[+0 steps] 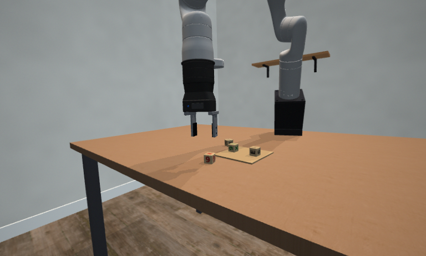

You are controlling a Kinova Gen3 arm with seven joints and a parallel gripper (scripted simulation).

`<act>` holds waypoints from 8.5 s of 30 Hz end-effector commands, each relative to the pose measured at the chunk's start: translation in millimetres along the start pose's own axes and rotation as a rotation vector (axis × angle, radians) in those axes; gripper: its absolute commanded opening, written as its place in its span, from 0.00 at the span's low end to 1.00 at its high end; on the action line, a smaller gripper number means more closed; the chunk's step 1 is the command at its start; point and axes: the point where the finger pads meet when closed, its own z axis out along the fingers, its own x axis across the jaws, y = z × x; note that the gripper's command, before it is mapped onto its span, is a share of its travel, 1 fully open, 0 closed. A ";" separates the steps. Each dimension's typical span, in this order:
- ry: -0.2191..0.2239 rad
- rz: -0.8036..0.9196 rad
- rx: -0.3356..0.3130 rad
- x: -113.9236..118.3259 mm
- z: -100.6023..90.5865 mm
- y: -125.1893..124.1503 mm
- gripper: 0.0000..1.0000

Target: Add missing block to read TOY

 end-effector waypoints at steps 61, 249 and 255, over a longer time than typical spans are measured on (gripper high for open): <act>-0.001 0.000 -0.001 39.5 -5.1 -118.5 1.00; 0.001 0.759 0.000 1.8 -6.2 -239.9 0.86; 0.001 0.759 0.000 1.8 -6.2 -239.9 0.86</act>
